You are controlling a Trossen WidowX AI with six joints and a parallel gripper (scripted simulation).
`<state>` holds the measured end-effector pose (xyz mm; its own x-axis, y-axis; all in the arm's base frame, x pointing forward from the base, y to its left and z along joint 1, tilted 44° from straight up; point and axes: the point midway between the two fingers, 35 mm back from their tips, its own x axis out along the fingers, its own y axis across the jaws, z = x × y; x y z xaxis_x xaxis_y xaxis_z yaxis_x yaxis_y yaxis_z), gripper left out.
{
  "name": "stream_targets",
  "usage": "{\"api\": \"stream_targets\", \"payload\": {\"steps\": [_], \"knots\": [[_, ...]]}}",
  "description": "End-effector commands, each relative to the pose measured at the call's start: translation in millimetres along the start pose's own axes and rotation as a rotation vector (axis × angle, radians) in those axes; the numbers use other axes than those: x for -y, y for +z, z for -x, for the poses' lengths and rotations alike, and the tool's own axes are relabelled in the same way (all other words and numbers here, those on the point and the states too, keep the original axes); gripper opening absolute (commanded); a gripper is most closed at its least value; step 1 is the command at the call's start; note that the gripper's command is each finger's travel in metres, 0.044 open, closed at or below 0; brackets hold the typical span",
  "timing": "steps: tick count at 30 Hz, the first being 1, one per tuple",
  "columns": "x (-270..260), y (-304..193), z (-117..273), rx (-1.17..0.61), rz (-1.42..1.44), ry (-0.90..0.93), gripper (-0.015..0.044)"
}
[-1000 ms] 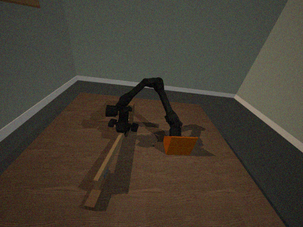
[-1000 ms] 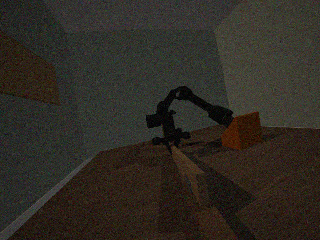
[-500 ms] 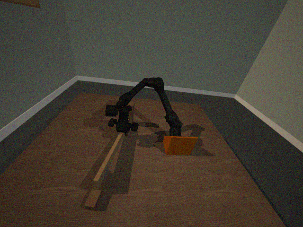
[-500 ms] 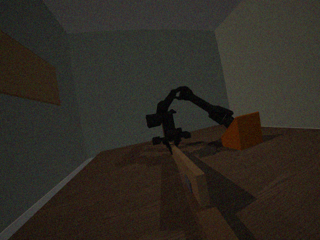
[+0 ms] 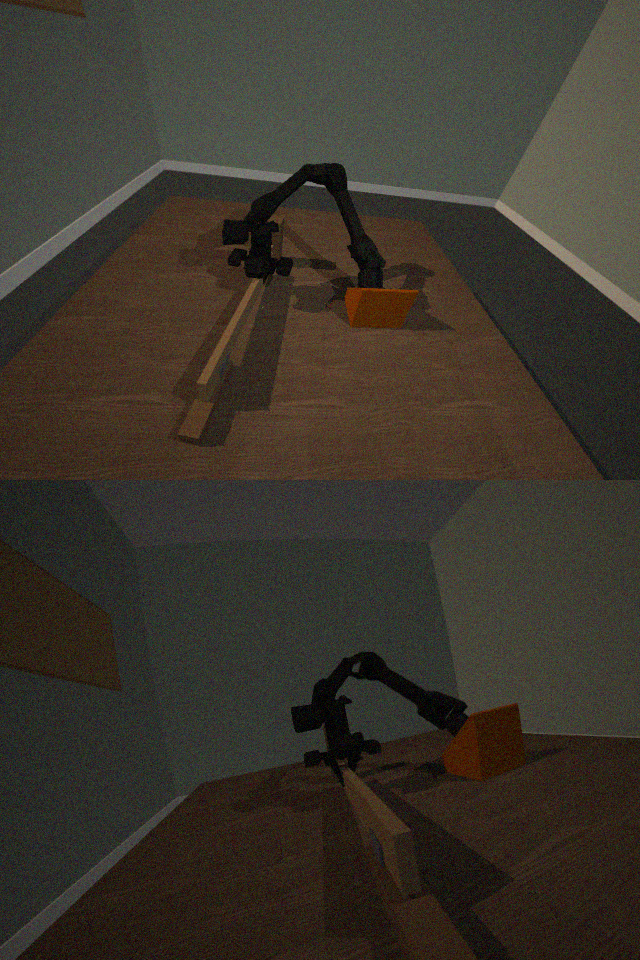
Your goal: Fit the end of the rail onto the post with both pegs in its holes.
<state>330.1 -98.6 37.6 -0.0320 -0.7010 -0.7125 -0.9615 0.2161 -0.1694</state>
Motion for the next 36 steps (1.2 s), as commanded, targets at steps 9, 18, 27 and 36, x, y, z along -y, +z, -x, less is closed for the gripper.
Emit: {"api": "stream_targets", "payload": {"steps": [9,18,27,36], "knots": [[1,1,8,0.004,0.001,-0.002,0.0],[1,1,12,0.004,0.001,-0.002,0.0],[1,1,17,0.004,0.001,-0.002,0.0],[1,1,21,0.005,0.001,-0.002,0.0]]}}
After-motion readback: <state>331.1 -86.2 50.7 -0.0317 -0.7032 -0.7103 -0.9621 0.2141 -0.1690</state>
